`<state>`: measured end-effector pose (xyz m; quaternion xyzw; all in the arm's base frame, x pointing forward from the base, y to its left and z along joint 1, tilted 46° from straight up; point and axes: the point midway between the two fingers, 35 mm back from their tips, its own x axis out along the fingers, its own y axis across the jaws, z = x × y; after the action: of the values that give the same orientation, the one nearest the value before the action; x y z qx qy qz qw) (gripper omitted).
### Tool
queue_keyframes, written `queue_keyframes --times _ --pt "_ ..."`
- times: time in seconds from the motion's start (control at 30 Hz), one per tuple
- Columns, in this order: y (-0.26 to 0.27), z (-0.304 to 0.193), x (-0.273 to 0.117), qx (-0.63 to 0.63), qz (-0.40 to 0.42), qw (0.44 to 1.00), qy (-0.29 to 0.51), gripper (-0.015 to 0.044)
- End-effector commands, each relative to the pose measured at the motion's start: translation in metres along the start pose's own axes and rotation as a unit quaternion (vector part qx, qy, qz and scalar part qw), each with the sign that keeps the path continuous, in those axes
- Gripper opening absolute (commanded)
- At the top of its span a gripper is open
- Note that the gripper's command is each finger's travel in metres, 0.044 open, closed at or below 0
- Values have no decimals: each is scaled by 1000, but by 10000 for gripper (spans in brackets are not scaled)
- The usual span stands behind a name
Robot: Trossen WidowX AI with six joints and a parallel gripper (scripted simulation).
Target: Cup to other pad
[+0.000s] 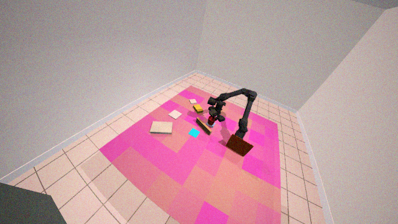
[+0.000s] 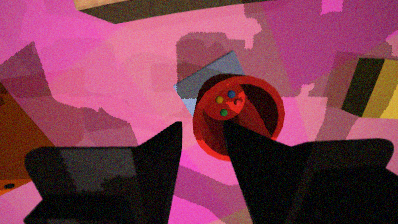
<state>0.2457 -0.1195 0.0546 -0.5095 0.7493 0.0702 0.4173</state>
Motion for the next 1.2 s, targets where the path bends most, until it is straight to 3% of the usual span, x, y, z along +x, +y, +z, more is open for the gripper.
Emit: queue_keyframes --times 0.0,0.97,1.07,1.17 --pt "1 0 7 -2 1 1000 2 148" --pt "3 -2 48 -2 0 1000 5 148" --pt "2 -2 46 0 0 1000 3 69" --pt "2 -2 46 0 0 1000 3 49"
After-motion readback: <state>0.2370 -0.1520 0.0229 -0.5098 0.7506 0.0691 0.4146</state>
